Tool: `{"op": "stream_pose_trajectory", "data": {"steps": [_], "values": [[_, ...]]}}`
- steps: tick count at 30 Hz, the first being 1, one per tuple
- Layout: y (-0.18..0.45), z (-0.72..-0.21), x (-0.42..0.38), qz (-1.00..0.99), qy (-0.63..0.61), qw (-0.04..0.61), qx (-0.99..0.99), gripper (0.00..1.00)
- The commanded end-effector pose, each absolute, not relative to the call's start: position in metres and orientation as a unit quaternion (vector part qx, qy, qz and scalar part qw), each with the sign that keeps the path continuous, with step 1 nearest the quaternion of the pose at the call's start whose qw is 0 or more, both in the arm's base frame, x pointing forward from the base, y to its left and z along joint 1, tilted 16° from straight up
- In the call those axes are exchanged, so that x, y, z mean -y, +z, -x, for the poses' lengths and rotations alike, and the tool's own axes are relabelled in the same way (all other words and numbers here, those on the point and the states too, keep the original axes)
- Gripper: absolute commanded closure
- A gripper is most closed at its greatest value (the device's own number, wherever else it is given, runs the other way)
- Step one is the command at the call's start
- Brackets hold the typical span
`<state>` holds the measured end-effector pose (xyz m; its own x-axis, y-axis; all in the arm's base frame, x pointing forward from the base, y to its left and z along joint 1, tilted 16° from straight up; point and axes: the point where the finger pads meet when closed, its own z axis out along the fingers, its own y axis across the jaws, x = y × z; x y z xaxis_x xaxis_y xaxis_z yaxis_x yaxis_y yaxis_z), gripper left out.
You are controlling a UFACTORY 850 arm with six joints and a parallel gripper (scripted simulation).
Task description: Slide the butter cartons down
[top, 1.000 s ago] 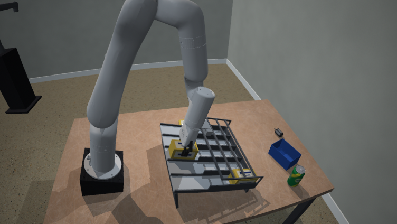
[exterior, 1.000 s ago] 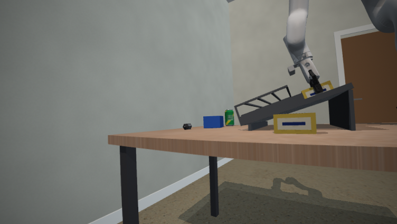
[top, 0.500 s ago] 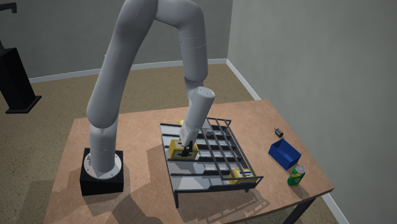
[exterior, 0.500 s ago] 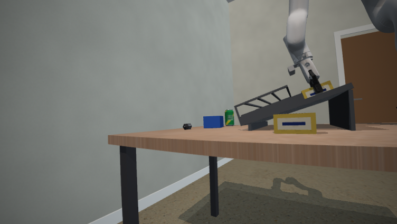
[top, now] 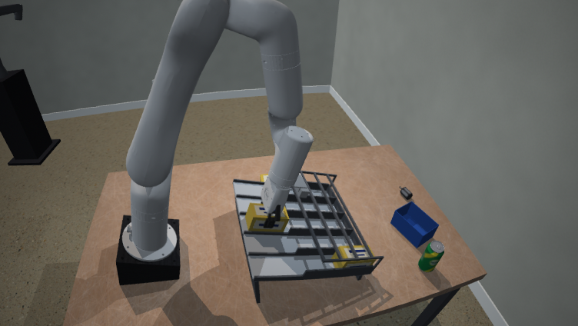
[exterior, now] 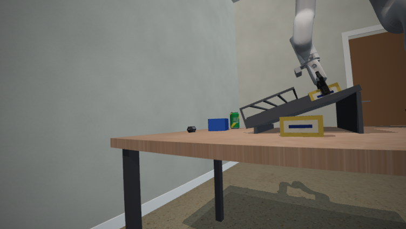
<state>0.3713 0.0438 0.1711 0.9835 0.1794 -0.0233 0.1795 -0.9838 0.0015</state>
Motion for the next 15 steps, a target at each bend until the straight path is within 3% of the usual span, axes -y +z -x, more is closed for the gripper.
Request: {"op": "stream_pose_trajectory", "data": {"steps": [1, 15], "values": [[0.1716, -0.3719, -0.0438, -0.996, -0.011, 0.002, -0.090, 0.22], [0.1716, -0.3719, -0.0438, -0.996, -0.011, 0.002, -0.090, 0.20]]}}
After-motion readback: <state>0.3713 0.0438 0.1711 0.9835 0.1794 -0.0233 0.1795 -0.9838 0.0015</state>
